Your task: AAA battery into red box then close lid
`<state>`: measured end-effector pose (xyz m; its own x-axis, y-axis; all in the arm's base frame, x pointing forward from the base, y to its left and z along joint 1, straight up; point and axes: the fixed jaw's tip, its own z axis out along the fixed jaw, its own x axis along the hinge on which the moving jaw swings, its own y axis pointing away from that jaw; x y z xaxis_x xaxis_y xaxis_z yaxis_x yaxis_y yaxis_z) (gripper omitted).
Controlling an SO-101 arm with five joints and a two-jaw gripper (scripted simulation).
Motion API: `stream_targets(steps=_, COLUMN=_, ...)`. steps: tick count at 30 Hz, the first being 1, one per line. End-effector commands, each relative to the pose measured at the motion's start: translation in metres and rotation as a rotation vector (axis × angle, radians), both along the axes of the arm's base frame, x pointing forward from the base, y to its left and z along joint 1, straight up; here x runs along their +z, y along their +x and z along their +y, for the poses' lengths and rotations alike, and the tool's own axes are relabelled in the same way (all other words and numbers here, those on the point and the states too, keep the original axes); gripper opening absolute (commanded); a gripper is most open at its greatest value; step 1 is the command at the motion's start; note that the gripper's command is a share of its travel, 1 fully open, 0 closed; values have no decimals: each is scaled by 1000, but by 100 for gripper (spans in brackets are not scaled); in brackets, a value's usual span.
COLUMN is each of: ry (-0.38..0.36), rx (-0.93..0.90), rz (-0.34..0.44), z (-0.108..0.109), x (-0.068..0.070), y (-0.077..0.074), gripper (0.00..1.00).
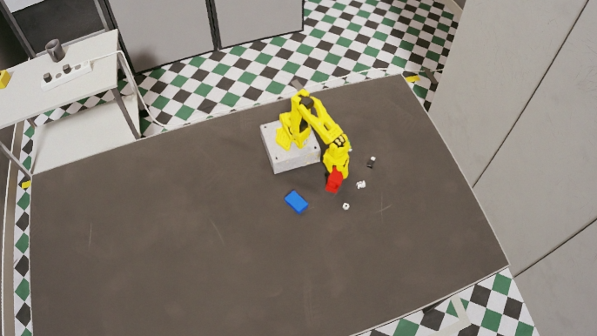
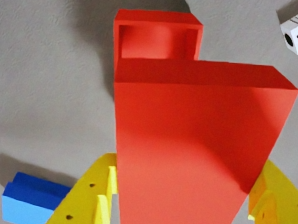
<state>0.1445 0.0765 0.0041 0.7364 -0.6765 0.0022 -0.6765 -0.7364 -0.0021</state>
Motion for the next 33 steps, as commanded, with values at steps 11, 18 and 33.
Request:
stream_targets(steps=11, ry=0, rx=6, rz=4, z=1, x=1, y=-1, gripper=23)
stream_targets(steps=18, ry=0, rx=6, rz=4, z=1, x=-1, y=-2, gripper=23)
stream_targets(steps=33, ry=0, rx=6, rz=4, z=0, x=-3, y=-3, gripper=23)
